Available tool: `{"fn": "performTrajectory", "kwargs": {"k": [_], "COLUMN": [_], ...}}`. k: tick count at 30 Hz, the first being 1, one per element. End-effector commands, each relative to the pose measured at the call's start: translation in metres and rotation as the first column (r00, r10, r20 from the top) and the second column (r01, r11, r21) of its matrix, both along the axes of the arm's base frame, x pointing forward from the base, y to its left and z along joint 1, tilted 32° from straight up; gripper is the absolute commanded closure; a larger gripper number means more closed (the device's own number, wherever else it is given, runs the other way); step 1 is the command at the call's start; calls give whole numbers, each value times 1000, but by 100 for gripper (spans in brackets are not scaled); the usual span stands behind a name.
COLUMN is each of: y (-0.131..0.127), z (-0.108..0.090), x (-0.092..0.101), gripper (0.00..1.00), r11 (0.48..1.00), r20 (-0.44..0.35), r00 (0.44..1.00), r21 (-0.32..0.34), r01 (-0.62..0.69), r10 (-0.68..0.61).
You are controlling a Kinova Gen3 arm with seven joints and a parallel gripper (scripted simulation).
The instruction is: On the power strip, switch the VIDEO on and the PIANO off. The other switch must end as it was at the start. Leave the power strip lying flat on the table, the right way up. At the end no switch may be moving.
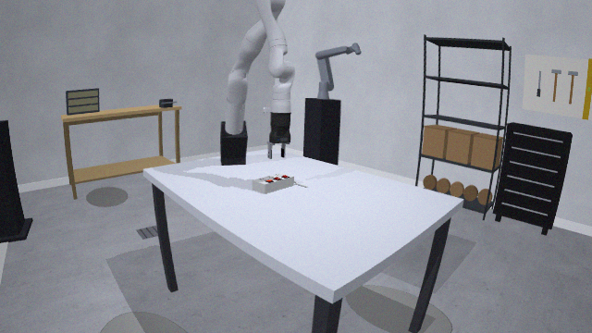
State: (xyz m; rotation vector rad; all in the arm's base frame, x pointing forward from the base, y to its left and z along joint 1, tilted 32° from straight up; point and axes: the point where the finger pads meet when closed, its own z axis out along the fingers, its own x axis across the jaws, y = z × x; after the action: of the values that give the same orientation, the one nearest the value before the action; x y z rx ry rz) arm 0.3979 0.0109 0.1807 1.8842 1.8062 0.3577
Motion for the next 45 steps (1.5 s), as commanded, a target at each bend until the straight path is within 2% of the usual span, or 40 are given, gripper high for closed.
{"fn": "performTrajectory", "kwargs": {"k": [1, 6, 9, 35, 40, 45], "y": [13, 27, 28, 29, 28, 28], "z": [4, 17, 19, 20, 18, 10], "x": [0, -15, -18, -19, -19, -18], "gripper": [0, 0, 0, 0, 0, 0], "r11": [999, 984, 979, 978, 985, 1000], "r20": [4, -52, -63, -65, -58, -38], "r00": [999, 986, 982, 981, 987, 999], "r21": [1, -78, -92, -95, -72, 17], "r01": [-32, -161, -183, -187, -155, -23], "r10": [32, 157, 178, 182, 151, 24]}}
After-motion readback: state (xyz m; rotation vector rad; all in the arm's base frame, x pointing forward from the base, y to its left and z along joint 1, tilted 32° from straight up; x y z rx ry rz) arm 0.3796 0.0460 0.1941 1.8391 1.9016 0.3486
